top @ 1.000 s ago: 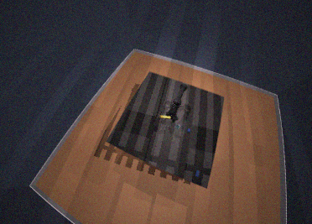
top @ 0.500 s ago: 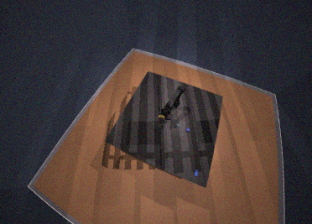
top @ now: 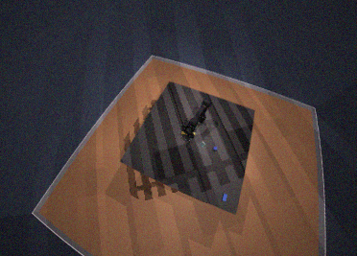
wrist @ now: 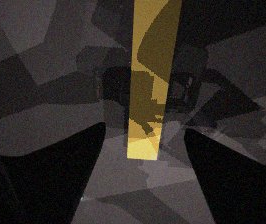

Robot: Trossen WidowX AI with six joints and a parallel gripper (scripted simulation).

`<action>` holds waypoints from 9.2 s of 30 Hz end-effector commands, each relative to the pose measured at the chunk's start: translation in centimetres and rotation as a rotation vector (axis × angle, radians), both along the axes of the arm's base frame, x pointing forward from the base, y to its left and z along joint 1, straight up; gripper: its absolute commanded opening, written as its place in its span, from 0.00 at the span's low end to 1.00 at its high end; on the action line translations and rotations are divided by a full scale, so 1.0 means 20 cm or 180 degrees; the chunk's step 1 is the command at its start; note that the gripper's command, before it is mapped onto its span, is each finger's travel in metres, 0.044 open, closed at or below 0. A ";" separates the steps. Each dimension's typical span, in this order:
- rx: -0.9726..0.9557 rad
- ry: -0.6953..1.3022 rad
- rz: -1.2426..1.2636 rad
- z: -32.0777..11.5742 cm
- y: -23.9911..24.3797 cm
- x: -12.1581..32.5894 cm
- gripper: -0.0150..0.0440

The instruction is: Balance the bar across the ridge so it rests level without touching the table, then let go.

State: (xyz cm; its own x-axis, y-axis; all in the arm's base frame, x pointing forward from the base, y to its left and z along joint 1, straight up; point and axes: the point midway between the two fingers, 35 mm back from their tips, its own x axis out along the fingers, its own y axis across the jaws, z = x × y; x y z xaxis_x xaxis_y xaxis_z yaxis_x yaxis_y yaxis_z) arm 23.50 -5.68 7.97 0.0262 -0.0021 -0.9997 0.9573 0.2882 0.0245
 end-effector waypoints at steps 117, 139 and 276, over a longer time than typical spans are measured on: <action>-0.0016 0.0016 0.0906 0.39 0.27 0.15 0.25; -0.0023 0.0007 0.1946 0.39 0.66 0.23 0.25; -0.0028 0.0002 0.2716 0.14 0.92 0.19 0.25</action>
State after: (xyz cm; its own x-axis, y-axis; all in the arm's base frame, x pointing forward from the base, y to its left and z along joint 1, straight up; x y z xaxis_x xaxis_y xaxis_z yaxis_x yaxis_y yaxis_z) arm 27.18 12.85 10.94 0.0213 0.0120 -0.9997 0.4172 0.9086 0.0198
